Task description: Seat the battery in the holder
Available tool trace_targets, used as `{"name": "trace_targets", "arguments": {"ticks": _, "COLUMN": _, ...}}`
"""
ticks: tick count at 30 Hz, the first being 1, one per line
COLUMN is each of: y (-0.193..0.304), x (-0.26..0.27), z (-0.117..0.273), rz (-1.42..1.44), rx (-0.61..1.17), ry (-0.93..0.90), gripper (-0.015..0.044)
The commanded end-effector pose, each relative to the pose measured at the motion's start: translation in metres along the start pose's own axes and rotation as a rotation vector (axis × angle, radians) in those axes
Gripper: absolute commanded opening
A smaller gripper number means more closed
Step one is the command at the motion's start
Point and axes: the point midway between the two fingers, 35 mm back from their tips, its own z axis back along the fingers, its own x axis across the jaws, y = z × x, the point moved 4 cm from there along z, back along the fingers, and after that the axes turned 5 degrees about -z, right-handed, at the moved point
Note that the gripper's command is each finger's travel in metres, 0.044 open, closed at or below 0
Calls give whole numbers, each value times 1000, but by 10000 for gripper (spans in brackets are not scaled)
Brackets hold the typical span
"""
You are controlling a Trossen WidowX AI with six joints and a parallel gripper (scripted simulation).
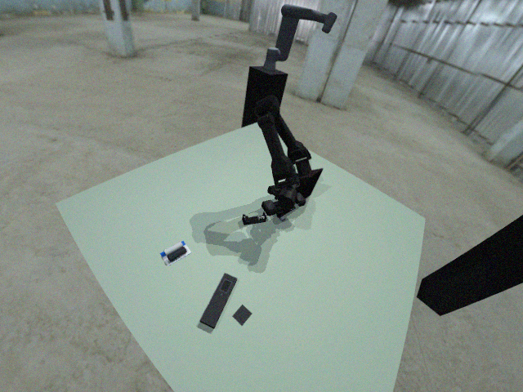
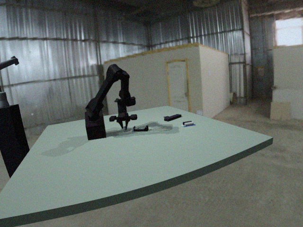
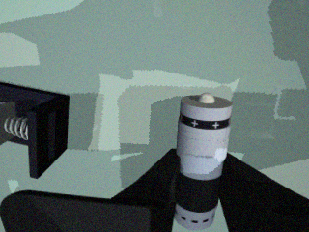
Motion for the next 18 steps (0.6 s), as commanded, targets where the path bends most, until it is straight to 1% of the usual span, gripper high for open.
{"name": "trace_targets", "arguments": {"ticks": 1, "y": 3, "x": 3, "z": 20, "rz": -7, "rx": 13, "ry": -6, "gripper": 71}}
{"name": "trace_targets", "arguments": {"ticks": 5, "y": 1, "x": 2, "z": 45, "rz": -7, "rx": 12, "ry": -6, "gripper": 71}}
{"name": "trace_targets", "arguments": {"ticks": 9, "y": 2, "x": 4, "z": 47, "rz": 20, "rx": 13, "ry": -7, "gripper": 71}}
{"name": "trace_targets", "arguments": {"ticks": 18, "y": 4, "x": 35, "z": 55, "rz": 377, "rx": 20, "ry": -7, "gripper": 71}}
